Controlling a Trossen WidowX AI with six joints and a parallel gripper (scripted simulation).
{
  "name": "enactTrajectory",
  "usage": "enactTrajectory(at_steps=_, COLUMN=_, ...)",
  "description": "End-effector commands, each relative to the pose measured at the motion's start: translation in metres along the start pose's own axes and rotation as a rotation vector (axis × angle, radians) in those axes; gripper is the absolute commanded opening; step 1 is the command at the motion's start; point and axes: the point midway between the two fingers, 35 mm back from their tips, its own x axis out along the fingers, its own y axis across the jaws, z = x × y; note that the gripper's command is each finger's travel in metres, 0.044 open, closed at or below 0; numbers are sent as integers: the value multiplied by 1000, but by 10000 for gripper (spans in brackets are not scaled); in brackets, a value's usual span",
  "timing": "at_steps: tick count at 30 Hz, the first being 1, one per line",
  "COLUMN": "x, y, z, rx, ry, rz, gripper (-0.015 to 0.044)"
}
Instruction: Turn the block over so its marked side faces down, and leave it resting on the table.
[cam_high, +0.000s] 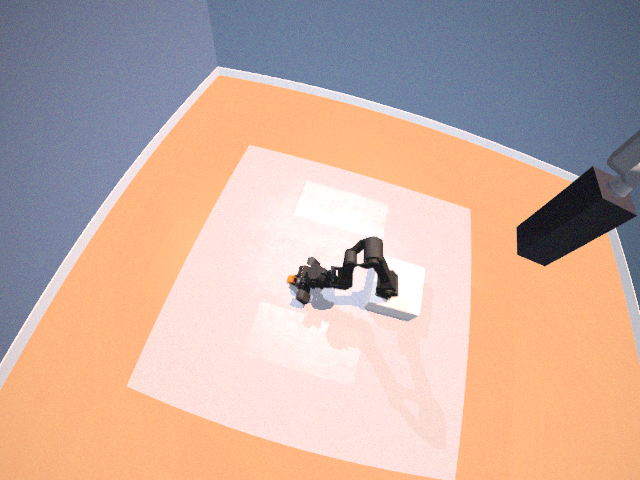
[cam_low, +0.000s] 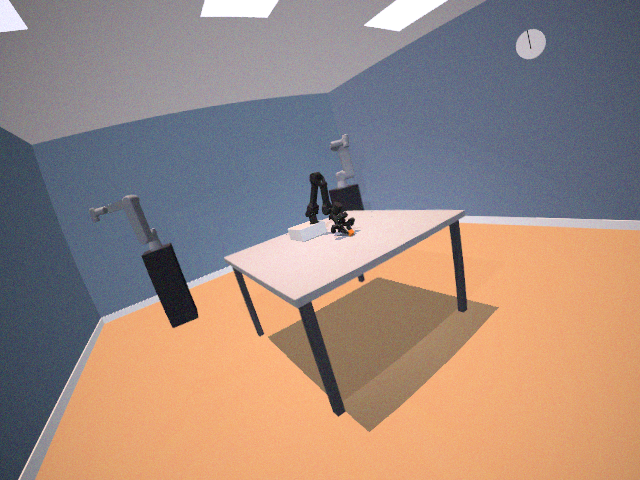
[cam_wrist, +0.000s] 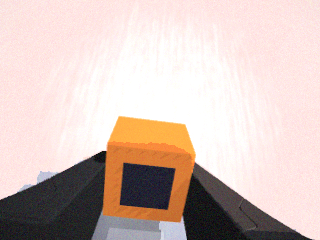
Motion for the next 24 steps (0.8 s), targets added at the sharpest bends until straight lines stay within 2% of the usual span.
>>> enactTrajectory(at_steps=1, x=-4, y=-2, z=-11, rx=-6, ry=-35, rz=-5, gripper=0)
enactTrajectory(at_steps=10, x=-14, y=-1, z=-12, rx=-6, ry=-146, rz=3, gripper=0)
enactTrajectory(at_steps=24, x=-17, y=-1, z=-10, rx=-5, ry=-177, rz=4, gripper=0)
